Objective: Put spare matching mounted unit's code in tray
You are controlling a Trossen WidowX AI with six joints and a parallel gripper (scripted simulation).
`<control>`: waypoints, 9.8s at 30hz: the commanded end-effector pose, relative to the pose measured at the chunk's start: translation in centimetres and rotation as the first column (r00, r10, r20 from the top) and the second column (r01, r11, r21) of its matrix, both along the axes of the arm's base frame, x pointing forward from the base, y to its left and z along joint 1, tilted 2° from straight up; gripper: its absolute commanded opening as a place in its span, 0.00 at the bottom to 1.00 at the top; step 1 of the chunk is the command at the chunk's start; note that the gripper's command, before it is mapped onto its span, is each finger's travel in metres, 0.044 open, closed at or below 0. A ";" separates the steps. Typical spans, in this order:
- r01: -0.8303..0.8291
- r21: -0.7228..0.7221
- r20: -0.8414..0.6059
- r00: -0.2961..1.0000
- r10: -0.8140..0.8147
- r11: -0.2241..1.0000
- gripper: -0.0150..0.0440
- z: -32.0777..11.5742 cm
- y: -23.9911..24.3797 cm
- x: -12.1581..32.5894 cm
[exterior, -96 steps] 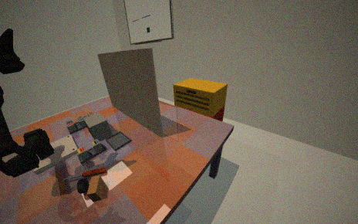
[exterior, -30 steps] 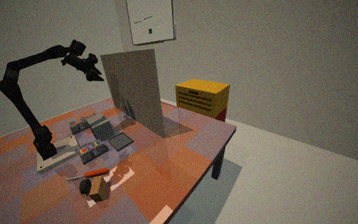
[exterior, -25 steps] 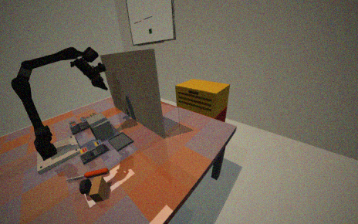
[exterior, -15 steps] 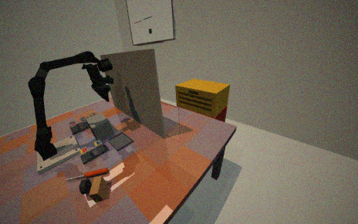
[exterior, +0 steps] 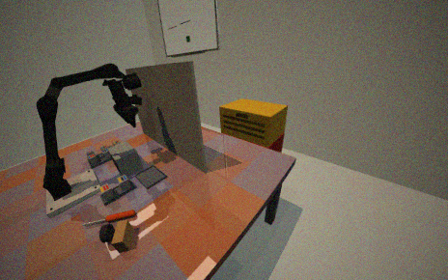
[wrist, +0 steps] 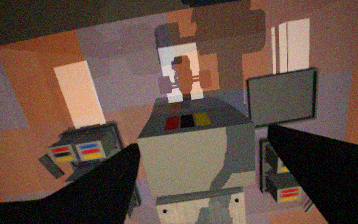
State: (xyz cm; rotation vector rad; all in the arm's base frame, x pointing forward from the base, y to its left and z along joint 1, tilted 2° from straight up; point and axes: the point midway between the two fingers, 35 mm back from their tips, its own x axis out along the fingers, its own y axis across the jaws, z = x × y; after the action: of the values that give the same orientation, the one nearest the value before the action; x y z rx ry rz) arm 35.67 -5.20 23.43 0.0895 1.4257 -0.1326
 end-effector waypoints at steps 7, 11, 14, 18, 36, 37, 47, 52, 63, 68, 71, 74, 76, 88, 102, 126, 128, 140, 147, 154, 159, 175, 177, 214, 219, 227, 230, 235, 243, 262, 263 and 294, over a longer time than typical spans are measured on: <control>-0.492 -0.027 -0.045 0.870 0.491 0.870 1.00 -2.0 7.7 1.1; -0.785 -0.037 -0.080 0.619 0.782 0.618 1.00 -3.6 13.7 0.8; -0.935 -0.037 -0.107 0.354 0.929 0.352 1.00 -4.9 18.4 -0.2; -1.000 -0.027 -0.136 0.014 0.991 0.011 1.00 -6.3 23.5 -2.1; -0.999 -0.026 -0.138 -0.030 0.990 -0.034 0.76 -10.5 24.6 -2.3; -0.999 -0.026 -0.138 -0.030 0.990 -0.034 0.76 -10.5 24.6 -2.3; -0.999 -0.026 -0.138 -0.030 0.990 -0.034 0.76 -11.2 24.7 -2.2; -0.999 -0.026 -0.138 -0.030 0.990 -0.034 0.76 -12.0 24.7 -2.1; -0.999 -0.026 -0.138 -0.030 0.990 -0.034 0.76 -13.9 24.8 -1.9; -0.999 -0.026 -0.138 -0.030 0.990 -0.034 0.76 -14.7 24.8 -1.8; -0.999 -0.026 -0.138 -0.030 0.990 -0.034 0.76 -15.2 24.8 -1.8; -0.999 -0.026 -0.138 -0.030 0.990 -0.034 0.76 -15.7 24.8 -1.8; -0.999 -0.026 -0.138 -0.030 0.990 -0.034 0.76 -16.0 24.8 -1.8; -0.999 -0.026 -0.139 -0.030 0.990 -0.034 0.76 -17.9 24.7 -1.8; -0.999 -0.026 -0.139 -0.030 0.990 -0.034 0.76 -18.5 24.6 -1.8; -0.999 -0.026 -0.139 -0.030 0.990 -0.034 0.76 -18.5 24.6 -1.8; -0.999 -0.026 -0.139 -0.030 0.990 -0.034 0.76 -18.5 24.6 -1.8; -0.999 -0.026 -0.139 -0.030 0.990 -0.034 0.76 -18.5 24.6 -1.8; -0.999 -0.026 -0.139 -0.030 0.990 -0.034 0.76 -18.5 24.6 -1.8; -0.999 -0.026 -0.139 -0.030 0.990 -0.034 0.76 -18.5 24.6 -1.8; -0.999 -0.026 -0.139 -0.030 0.990 -0.034 0.76 -18.5 24.6 -1.8; -0.999 -0.026 -0.139 -0.030 0.990 -0.034 0.76 -18.5 24.6 -1.8; -0.999 -0.026 -0.139 -0.030 0.990 -0.034 0.76 -18.5 24.6 -1.8; -0.999 -0.024 -0.133 -0.029 0.991 -0.032 0.63 -18.4 24.8 -1.8; -0.999 -0.024 -0.133 -0.029 0.991 -0.032 0.51 -18.4 24.8 -1.8; -0.999 -0.024 -0.133 -0.029 0.991 -0.032 0.32 -18.4 24.8 -1.8; -0.999 -0.024 -0.133 -0.029 0.991 -0.032 0.25 -18.4 24.8 -1.8; -0.999 -0.024 -0.133 -0.029 0.991 -0.032 0.25 -18.4 24.8 -1.8; -0.999 -0.025 -0.135 -0.029 0.990 -0.033 0.25 -15.3 24.8 -1.8; -0.999 -0.030 -0.132 -0.033 0.991 -0.037 0.25 -9.1 24.7 -2.2; -0.999 -0.029 -0.132 -0.033 0.991 -0.037 0.25 -8.7 24.7 -2.1; -0.999 -0.035 -0.136 0.036 0.990 0.031 0.25 -3.0 16.6 0.3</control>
State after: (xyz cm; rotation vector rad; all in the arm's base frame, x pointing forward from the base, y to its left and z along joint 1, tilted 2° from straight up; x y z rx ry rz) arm 35.43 13.45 20.33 -1.1377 1.2146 1.0603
